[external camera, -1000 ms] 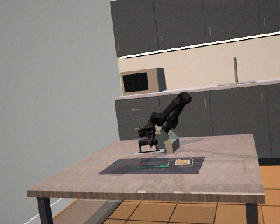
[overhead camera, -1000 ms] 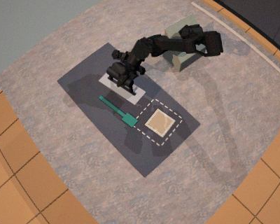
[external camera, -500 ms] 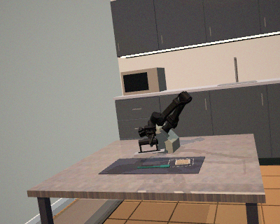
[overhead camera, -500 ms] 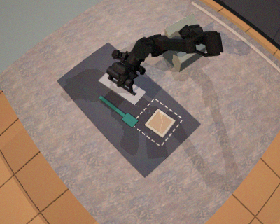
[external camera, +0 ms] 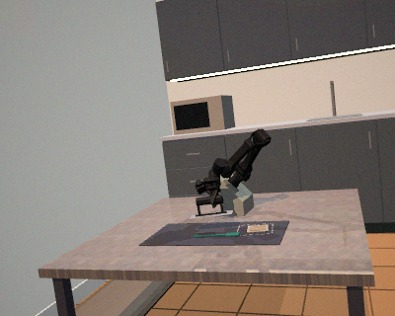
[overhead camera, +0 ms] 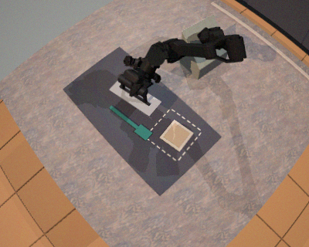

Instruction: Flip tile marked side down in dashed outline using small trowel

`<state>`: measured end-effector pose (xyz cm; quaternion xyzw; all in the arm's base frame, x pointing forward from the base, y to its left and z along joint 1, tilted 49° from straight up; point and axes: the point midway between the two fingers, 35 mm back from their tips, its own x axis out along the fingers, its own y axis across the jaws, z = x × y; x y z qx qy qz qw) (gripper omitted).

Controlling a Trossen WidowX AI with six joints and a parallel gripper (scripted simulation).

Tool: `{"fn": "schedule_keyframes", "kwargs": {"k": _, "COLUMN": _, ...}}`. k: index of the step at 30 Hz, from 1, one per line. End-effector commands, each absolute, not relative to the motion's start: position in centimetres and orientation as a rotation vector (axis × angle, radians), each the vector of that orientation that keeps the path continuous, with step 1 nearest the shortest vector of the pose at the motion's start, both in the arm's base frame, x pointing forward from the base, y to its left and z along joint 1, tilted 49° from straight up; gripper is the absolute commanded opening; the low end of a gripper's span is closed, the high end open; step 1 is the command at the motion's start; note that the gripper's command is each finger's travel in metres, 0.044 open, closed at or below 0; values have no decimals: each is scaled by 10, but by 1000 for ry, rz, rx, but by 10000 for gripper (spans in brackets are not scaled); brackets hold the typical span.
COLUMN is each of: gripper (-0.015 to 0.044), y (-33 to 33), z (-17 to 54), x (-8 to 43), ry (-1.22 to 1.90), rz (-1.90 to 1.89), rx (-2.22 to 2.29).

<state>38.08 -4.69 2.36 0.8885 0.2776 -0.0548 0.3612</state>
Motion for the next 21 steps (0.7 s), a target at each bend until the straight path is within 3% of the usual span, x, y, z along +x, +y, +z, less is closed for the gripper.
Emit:
{"fn": "schedule_keyframes", "kwargs": {"k": 1, "gripper": 0, "y": -52, "z": 21, "x": 383, "ry": 702, "rz": -166, "rx": 2304}}
{"fn": "schedule_keyframes", "kwargs": {"k": 21, "gripper": 0, "y": -118, "z": -79, "x": 423, "ry": 462, "rz": -930, "rx": 2562}}
